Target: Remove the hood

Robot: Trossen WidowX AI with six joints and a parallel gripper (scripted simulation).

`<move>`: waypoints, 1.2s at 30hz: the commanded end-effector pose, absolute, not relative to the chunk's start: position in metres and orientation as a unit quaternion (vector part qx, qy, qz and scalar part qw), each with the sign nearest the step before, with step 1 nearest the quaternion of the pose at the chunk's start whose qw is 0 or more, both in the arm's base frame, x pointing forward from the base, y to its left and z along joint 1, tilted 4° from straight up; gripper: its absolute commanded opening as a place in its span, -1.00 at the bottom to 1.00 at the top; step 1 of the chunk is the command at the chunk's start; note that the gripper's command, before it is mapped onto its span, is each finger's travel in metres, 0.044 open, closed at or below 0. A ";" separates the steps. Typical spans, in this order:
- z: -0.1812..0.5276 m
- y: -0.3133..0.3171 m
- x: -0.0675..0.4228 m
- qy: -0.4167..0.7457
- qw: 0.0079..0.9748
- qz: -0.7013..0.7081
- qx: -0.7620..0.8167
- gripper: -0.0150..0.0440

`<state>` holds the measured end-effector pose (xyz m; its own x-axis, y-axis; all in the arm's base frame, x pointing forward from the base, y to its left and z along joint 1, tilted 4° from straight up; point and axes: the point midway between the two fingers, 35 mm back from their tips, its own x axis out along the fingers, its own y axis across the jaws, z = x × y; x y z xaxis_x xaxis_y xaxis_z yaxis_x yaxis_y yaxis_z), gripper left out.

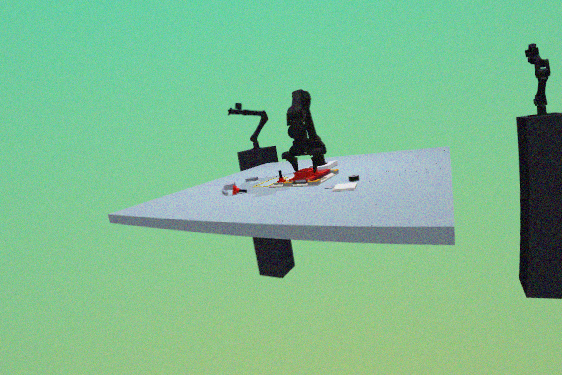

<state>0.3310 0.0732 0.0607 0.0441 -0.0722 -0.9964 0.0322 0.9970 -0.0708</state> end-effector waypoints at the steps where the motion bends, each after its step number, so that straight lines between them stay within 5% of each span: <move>1: 0.061 0.073 0.331 0.690 0.722 -0.036 -0.014 0.62; 9: 0.061 0.073 0.331 0.690 0.722 -0.036 -0.014 0.44; 20: 0.066 0.074 0.331 0.690 0.722 -0.036 -0.014 -0.49; 36: 0.077 0.075 0.331 0.691 0.722 -0.036 -0.014 -0.49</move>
